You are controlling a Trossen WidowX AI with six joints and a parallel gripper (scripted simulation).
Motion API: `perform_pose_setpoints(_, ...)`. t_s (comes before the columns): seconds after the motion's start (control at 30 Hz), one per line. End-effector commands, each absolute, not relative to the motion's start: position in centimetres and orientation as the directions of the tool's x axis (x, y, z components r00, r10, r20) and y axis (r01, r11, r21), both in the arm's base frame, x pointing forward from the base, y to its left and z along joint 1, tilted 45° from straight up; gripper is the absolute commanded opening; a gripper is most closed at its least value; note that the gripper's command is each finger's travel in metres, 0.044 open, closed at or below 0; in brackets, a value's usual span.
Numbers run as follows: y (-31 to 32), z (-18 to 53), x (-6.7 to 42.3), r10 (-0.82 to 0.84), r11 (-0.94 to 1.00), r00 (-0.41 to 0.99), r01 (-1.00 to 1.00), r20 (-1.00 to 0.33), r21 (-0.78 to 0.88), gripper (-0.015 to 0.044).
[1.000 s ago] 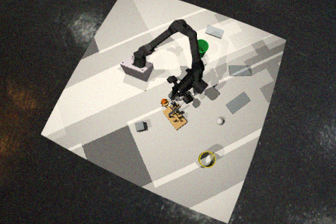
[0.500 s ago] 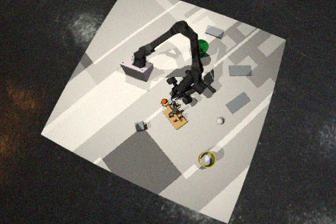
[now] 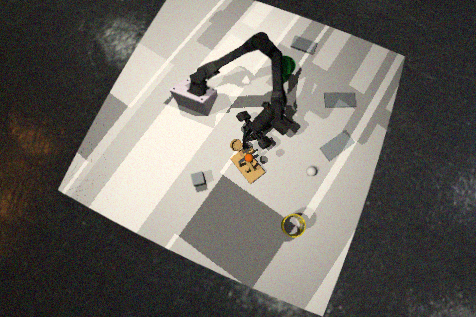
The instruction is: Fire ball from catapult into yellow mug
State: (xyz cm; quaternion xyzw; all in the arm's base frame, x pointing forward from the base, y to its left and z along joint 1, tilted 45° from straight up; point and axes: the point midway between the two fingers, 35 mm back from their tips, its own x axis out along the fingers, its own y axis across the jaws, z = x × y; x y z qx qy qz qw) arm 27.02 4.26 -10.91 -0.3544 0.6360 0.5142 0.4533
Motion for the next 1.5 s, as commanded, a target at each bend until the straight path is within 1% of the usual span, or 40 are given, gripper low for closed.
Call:
perform_pose_setpoints(0.0, 3.6, -9.4, 27.9, 0.018, 0.228, -0.343, -0.913, -0.939, 0.338, 0.0)
perform_pose_setpoints(0.1, 1.9, -4.5, 29.7, 0.016, 0.225, -0.335, -0.917, -0.942, 0.33, 0.0)
perform_pose_setpoints(0.2, 0.2, 0.2, 30.4, 0.014, 0.223, -0.331, -0.919, -0.944, 0.325, 0.0)
perform_pose_setpoints(0.3, -0.2, 1.4, 30.5, 0.013, 0.222, -0.33, -0.92, -0.944, 0.324, 0.0)
perform_pose_setpoints(0.33, 0.3, -0.5, 30.7, 0.021, 0.237, -0.324, -0.918, -0.946, 0.319, 0.0026)
perform_pose_setpoints(0.6, -1.0, -1.5, 34.5, 0.11, 0.446, -0.242, -0.855, -0.964, 0.265, 0.0236)
perform_pose_setpoints(0.87, -2.9, -2.8, 37.9, 0.189, 0.648, -0.131, -0.728, -0.973, 0.224, 0.044)
perform_pose_setpoints(1.2, -6.2, -4.3, 41.7, 0.248, 0.842, 0.016, -0.499, -0.969, 0.207, 0.044)
perform_pose_setpoints(1.47, -9.3, -5.2, 44.5, 0.285, 0.929, 0.145, -0.285, -0.947, 0.236, 0.044)
